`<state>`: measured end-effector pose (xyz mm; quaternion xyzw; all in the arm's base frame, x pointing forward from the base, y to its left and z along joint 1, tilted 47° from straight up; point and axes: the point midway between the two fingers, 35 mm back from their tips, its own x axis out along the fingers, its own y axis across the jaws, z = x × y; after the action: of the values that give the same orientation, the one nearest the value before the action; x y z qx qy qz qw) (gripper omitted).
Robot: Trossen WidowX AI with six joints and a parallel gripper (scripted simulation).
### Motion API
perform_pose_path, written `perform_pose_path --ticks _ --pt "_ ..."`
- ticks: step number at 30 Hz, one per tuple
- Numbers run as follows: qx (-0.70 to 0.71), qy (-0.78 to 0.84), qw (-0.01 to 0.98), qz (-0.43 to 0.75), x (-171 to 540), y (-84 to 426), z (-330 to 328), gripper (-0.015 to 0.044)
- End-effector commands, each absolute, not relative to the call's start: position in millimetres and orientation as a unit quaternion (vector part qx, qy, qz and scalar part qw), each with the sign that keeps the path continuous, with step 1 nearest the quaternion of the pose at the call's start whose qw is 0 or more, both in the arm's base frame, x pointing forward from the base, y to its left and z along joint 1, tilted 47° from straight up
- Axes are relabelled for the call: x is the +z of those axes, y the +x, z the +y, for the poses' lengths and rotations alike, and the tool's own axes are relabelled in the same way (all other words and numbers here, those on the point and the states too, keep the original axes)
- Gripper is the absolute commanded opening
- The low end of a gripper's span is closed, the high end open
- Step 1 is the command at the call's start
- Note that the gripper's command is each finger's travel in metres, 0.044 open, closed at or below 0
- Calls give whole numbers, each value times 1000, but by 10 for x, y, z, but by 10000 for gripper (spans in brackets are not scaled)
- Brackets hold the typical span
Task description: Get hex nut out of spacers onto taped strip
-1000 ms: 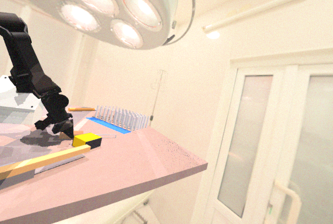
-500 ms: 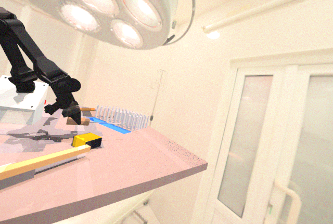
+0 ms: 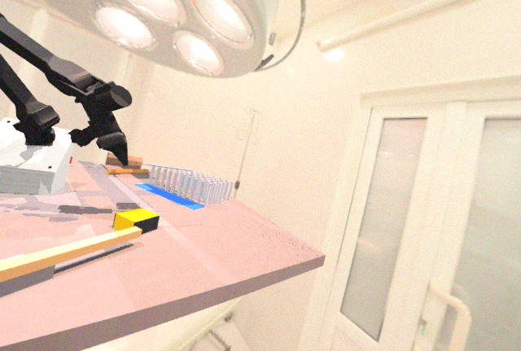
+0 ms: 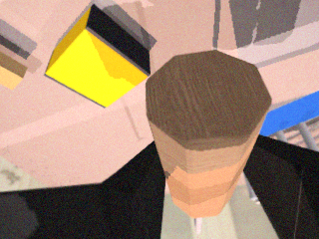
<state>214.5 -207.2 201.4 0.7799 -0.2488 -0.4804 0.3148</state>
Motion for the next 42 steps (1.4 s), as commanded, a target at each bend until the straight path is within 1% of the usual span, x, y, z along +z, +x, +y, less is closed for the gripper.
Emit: perform_pose_path --ticks 1,18,31,36,42 --pt "-475 782 313 -253 2099 2128 -2002 0" --pt "-529 762 354 -120 1454 2614 -1462 0" --pt "-563 722 402 -21 963 2799 -933 0" --pt "-564 721 402 -19 916 2812 -964 0" --pt "-566 721 399 -17 693 2846 -1180 0"
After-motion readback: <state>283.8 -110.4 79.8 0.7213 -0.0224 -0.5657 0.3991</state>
